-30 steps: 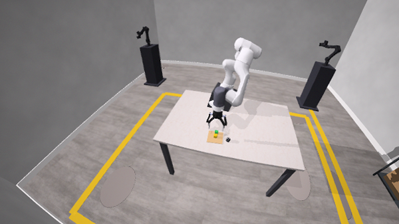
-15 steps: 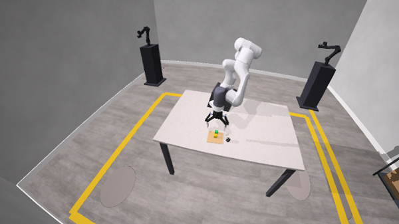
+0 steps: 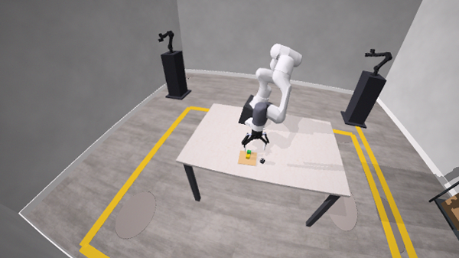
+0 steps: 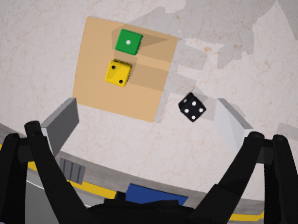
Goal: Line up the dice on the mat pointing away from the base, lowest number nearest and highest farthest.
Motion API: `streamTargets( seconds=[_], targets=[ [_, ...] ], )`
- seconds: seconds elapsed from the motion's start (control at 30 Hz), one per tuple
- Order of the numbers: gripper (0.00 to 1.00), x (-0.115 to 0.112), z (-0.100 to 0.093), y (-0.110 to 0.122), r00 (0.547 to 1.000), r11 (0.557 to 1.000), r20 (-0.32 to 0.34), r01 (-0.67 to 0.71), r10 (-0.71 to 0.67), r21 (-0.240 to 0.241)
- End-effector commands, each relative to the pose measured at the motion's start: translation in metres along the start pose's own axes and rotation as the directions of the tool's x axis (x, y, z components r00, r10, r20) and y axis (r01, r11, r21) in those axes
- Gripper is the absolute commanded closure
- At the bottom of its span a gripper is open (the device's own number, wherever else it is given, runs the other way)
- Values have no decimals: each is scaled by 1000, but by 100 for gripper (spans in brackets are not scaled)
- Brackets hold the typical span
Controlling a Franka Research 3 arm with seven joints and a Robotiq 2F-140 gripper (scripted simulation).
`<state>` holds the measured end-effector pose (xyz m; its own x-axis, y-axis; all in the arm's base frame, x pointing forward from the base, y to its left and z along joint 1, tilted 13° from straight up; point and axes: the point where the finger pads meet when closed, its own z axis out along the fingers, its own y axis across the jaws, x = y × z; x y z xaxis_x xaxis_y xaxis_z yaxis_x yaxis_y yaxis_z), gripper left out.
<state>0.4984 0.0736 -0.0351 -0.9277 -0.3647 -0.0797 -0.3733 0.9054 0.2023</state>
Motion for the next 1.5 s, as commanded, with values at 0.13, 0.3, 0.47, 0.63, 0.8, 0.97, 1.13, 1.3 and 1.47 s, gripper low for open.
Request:
streamTargets(
  seconds=[0.13,0.3,0.47,0.63,0.8,0.97,1.13,1.3,1.47],
  targets=[
    [0,-10,-1,13,967,967,14,256,-256,3],
    [0,-14,-1,23,934,934,14,358,-358,4],
    [0,-18,-1,32,899,899,14,438,-438,6],
    [0,-23,-1,44,840,840,13,542,-542,8],
    [0,-27,-1,54,779,779,13,627,-627,10],
    [0,-31,-1,64,714,714,13,700,-700,12],
    [0,-33,-1,69,676,676,13,736,-736,14],
    [72,-33,-1,69,676,676,13,736,-736,14],
    [72,-33,-1,69,676,676,13,736,-736,14]
  ],
)
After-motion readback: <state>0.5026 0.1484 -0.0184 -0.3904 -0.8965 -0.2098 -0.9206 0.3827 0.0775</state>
